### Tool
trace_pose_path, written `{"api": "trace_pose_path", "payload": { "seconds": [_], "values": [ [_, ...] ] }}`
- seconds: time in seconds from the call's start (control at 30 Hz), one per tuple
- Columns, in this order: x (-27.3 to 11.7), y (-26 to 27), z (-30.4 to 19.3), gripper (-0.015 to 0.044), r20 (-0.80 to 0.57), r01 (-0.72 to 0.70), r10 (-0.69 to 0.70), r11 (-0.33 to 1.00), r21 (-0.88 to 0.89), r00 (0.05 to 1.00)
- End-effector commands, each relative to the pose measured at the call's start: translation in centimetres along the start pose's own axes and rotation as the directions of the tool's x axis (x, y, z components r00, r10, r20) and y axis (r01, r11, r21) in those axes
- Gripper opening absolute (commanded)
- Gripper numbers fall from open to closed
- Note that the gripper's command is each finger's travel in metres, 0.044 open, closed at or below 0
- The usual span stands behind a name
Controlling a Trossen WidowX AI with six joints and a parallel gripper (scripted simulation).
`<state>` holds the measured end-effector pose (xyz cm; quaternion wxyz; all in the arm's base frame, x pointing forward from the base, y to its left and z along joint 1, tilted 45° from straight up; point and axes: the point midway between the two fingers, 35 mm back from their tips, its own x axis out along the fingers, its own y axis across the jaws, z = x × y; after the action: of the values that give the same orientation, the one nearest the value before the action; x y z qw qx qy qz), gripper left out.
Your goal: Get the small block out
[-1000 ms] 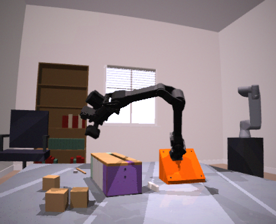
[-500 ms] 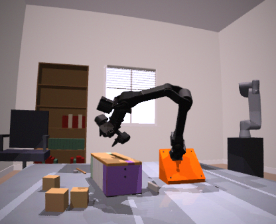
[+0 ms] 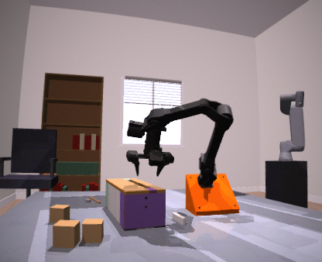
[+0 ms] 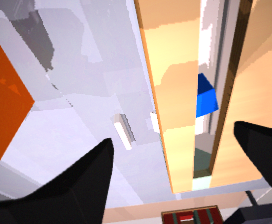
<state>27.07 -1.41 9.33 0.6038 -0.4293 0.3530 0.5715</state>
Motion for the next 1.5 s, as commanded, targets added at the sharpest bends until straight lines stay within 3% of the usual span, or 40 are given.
{"api": "trace_pose_path", "payload": {
  "seconds": [0.0, 1.47],
  "values": [
    [-0.1, 0.7, 0.5, 0.04, 0.035, -0.005, 0.008, 0.997, -0.079, 0.999],
    [5.9, 0.8, 2.3, 0.04, 0.035, -0.004, 0.007, 0.997, -0.079, 0.999]
  ]
}}
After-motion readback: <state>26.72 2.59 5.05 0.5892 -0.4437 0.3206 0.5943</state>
